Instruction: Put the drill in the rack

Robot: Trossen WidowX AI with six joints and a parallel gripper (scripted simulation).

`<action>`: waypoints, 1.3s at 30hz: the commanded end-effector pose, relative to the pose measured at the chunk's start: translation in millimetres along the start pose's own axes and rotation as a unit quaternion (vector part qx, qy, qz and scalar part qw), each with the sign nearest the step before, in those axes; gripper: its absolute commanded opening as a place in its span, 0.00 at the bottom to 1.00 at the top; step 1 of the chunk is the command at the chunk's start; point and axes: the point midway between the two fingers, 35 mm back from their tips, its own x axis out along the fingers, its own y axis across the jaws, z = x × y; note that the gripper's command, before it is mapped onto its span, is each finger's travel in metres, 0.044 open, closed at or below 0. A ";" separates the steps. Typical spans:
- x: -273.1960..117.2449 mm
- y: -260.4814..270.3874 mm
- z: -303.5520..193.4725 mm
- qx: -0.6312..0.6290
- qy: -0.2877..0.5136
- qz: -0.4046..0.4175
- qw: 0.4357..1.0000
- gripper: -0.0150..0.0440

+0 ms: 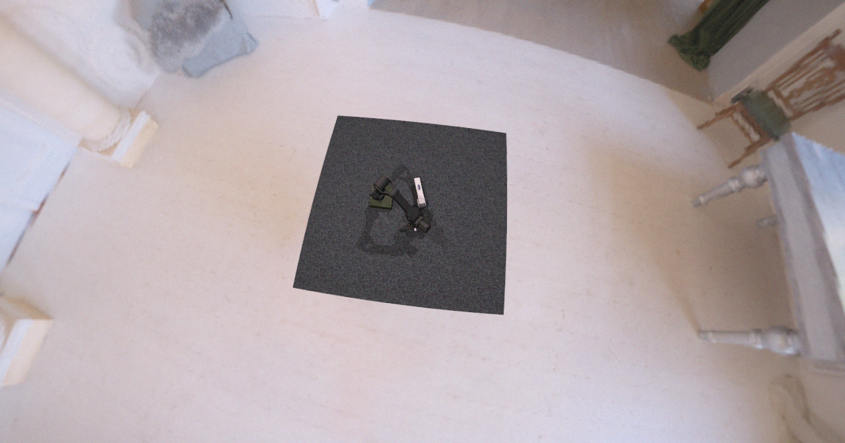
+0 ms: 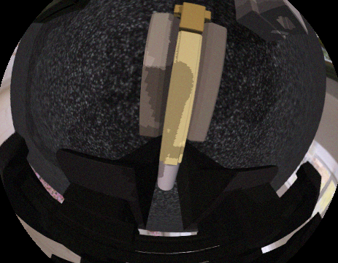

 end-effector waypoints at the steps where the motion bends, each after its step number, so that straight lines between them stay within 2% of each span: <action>1: 0.2 0.0 0.1 0.000 -0.001 0.000 1.000 0.34; 16: 0.2 0.0 0.1 0.000 -0.001 0.000 1.000 1.00; 39: -78.9 -0.4 -1.1 -0.002 -0.006 0.001 1.000 1.00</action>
